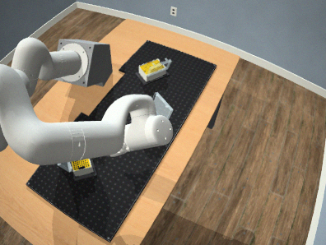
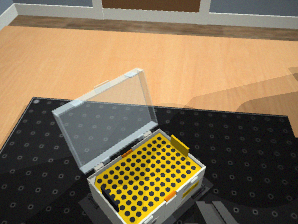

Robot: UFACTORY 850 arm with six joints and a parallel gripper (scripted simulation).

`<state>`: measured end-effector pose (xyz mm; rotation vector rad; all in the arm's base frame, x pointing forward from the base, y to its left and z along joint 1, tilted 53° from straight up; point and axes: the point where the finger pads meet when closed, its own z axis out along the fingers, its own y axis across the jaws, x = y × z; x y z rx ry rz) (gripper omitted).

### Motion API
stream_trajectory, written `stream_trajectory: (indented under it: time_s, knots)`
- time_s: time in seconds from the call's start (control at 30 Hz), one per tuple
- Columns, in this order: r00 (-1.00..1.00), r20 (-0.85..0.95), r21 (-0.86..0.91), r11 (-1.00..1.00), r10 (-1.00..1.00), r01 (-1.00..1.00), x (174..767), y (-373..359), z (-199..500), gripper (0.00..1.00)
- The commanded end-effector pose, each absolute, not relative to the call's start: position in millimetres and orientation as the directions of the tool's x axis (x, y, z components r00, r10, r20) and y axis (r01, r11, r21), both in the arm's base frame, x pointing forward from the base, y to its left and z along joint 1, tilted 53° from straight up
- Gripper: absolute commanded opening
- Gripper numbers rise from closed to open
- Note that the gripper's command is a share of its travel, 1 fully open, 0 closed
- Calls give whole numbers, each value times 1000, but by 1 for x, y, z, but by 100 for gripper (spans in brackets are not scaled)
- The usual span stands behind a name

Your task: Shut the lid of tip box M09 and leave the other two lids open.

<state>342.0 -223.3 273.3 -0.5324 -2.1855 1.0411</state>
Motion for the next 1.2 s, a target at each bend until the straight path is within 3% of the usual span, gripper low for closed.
stream_trajectory:
  time_s: [0.0,0.77,1.0,1.17]
  knots:
    - [-692,297,-775,589,658,228,324,-230,284,0]
    - [-687,282,-770,585,670,255,235,-262,330,0]
    - [-687,282,-770,585,670,255,235,-262,330,0]
    - [-777,316,-762,633,545,134,211,-266,336,0]
